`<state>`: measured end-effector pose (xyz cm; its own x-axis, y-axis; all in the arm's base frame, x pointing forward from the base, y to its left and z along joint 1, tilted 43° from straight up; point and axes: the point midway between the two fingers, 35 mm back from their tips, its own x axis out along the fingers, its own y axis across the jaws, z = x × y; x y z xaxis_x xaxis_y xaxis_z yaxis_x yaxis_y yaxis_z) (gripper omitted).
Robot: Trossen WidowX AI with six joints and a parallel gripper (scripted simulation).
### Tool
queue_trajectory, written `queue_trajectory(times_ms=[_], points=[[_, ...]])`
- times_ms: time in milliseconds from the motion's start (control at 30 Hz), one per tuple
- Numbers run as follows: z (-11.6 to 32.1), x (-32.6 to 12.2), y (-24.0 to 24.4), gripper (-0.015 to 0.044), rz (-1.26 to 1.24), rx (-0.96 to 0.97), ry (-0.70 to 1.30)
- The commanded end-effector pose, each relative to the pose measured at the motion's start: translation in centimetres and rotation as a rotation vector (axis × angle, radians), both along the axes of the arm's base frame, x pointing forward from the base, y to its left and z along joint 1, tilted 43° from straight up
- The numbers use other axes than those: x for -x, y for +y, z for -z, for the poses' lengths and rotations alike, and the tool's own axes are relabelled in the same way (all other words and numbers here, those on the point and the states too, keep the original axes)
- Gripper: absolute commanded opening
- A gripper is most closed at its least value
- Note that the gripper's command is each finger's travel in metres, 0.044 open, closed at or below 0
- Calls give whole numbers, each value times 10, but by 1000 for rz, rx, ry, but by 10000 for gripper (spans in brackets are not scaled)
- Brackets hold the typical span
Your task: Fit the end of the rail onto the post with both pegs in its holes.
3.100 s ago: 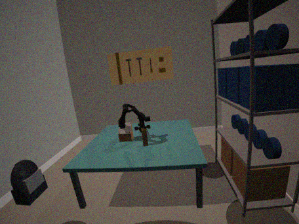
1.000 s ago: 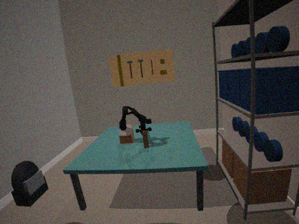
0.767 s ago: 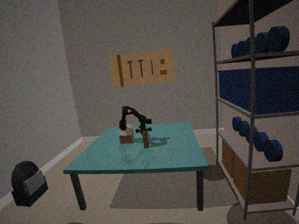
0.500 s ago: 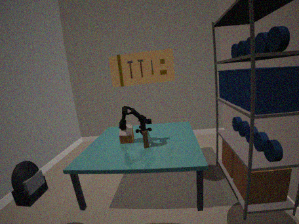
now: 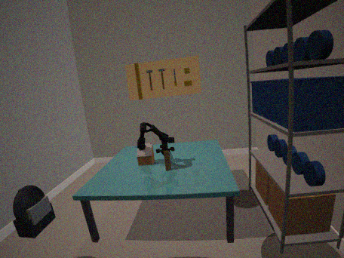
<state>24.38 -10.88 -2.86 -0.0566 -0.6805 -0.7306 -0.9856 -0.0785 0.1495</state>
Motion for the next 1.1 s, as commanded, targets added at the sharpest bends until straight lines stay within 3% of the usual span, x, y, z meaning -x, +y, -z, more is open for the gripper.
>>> queue_trajectory(times_ms=[0, 1067], points=[[-4, -2, 0, 0, -6, 2, -9], [-11, -4, -8, 0, -6, 2, -9]])
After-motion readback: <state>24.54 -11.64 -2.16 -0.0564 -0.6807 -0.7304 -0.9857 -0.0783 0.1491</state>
